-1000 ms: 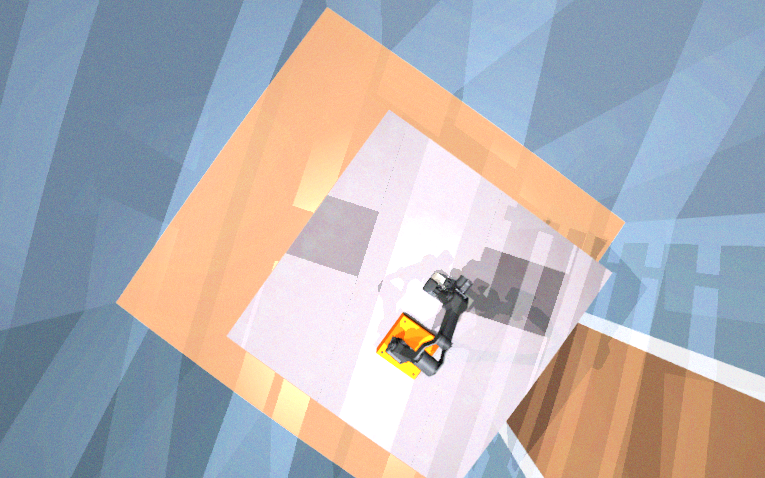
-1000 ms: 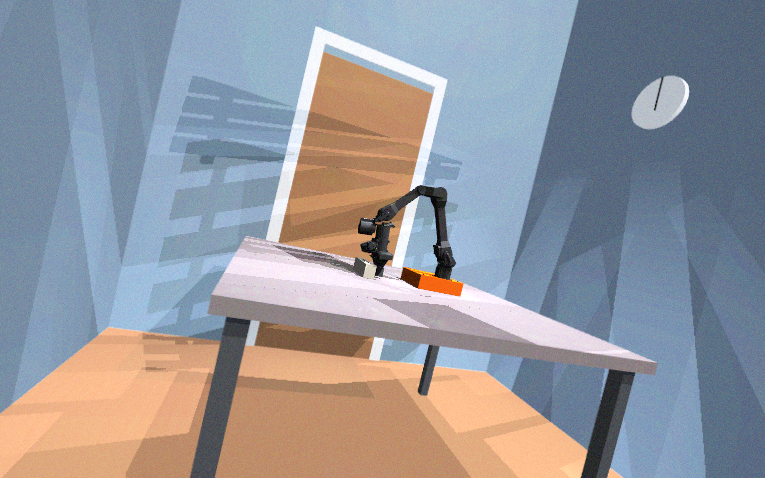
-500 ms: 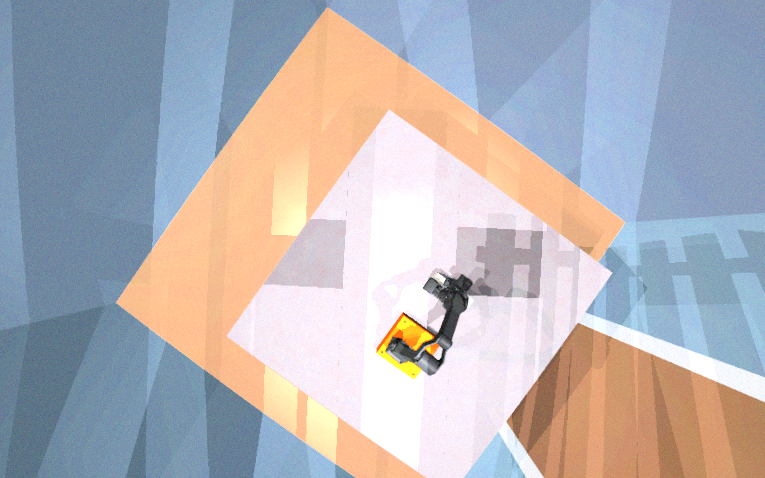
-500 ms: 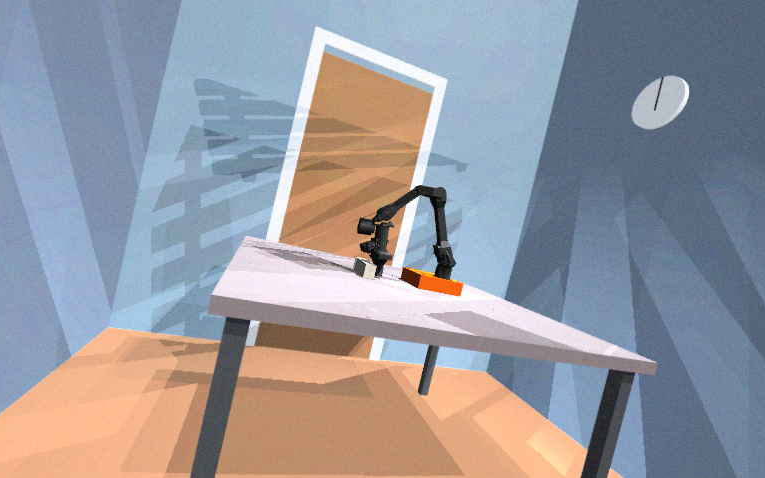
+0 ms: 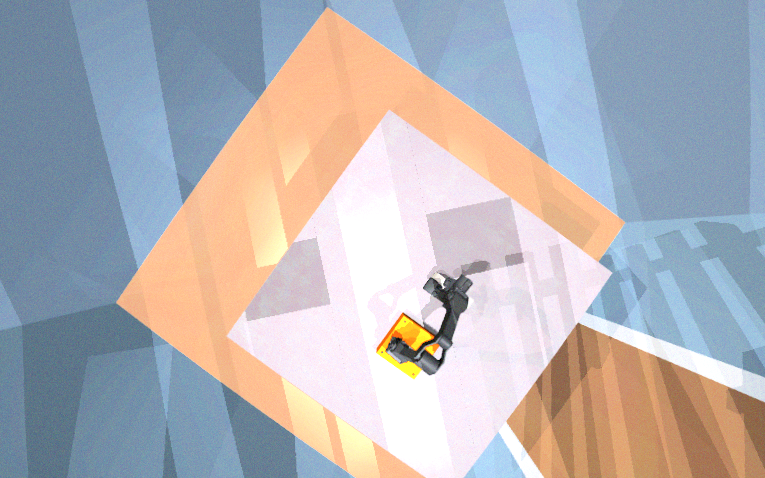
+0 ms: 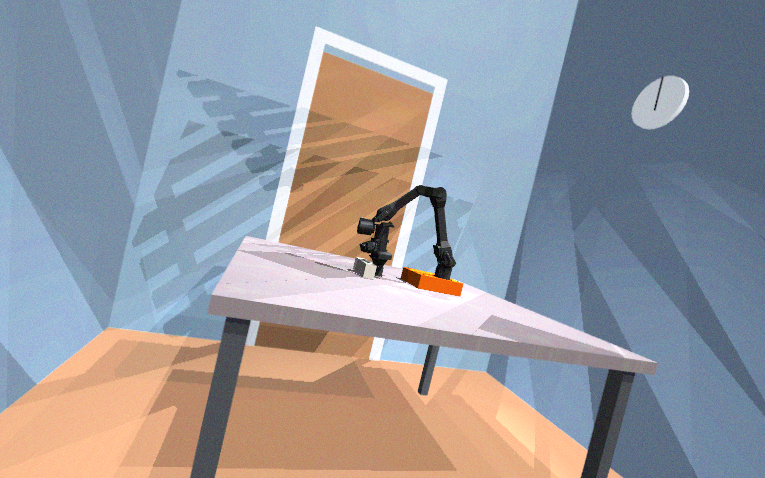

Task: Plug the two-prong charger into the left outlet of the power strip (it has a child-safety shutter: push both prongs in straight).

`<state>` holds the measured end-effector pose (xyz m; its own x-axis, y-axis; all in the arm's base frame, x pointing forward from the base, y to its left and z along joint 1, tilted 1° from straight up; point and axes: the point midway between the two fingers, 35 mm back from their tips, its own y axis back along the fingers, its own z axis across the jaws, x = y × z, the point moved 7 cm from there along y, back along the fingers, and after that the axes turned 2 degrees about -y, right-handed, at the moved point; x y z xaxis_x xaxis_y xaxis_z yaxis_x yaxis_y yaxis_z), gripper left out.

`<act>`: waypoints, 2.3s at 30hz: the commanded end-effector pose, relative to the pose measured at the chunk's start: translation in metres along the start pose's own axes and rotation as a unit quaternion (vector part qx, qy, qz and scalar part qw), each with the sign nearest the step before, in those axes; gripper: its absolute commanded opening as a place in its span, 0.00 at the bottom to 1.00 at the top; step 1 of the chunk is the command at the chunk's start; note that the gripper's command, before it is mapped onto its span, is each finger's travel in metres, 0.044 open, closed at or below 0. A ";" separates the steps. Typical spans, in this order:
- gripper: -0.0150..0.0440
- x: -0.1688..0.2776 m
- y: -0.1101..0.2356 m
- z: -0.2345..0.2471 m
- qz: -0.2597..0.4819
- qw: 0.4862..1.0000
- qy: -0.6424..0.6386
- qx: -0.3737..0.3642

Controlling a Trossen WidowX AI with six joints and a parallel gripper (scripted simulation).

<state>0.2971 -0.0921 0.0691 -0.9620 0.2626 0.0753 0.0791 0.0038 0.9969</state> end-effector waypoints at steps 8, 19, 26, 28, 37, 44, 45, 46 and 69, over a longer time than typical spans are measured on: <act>0.25 -0.007 0.000 0.001 -0.018 1.000 0.000 -0.002; 0.25 -0.006 -0.001 0.001 -0.018 1.000 0.000 -0.002; 0.25 -0.005 -0.001 0.001 -0.018 1.000 0.000 -0.002; 0.25 -0.004 -0.001 0.001 -0.018 1.000 0.000 -0.002; 0.25 -0.003 0.000 0.001 -0.017 1.000 0.000 -0.002; 0.25 -0.003 0.001 0.001 -0.017 1.000 0.000 -0.002; 0.25 -0.003 0.001 0.001 -0.017 1.000 0.000 -0.002; 0.25 -0.003 0.001 0.001 -0.017 1.000 0.000 -0.002; 0.25 -0.004 0.004 0.001 -0.018 1.000 0.000 -0.002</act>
<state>0.2965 -0.0919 0.0694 -0.9626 0.2628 0.0652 0.0694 0.0067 0.9976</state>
